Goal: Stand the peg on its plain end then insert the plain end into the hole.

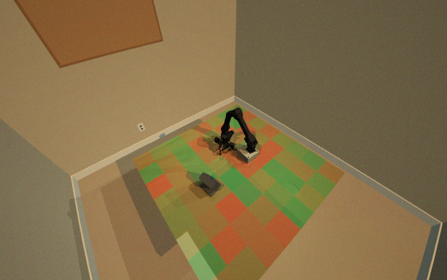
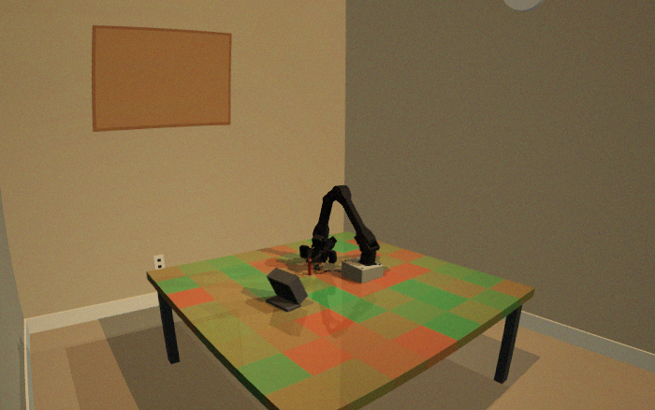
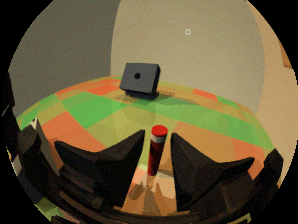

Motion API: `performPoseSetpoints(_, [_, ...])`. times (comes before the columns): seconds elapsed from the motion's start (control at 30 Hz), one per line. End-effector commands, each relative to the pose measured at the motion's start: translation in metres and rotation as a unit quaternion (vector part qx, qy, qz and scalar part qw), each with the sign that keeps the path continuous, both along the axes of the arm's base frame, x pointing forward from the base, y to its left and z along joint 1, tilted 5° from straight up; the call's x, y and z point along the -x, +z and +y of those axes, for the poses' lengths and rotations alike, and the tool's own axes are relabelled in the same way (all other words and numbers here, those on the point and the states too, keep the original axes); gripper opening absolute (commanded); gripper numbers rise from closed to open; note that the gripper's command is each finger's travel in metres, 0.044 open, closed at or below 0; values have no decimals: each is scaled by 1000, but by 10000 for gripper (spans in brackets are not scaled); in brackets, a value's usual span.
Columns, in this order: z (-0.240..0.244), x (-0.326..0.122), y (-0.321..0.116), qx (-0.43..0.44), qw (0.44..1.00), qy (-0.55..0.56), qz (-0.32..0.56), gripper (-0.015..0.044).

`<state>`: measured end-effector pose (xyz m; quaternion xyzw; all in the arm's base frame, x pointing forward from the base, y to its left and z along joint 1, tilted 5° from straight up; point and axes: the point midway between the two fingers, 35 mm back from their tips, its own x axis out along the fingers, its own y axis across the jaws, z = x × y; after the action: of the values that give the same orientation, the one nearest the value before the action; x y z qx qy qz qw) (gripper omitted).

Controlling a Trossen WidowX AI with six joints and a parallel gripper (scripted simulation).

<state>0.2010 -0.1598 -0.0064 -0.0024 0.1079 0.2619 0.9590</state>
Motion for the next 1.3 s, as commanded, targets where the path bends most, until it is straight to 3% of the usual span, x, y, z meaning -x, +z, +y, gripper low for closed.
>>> performPoseSetpoints(0.0, [0,0,0,0,1000,0,0,130])
performPoseSetpoints(0.2, [0,0,0,0,1000,0,0,130])
performPoseSetpoints(0.6, [0,0,0,0,1000,0,0,440])
performPoseSetpoints(0.87, [-3,-2,10,0,1000,0,0,440])
performPoseSetpoints(1.17, [-7,-11,149,1,1000,0,-1,440])
performPoseSetpoints(1.27, [-5,-11,160,1,1000,0,-1,440])
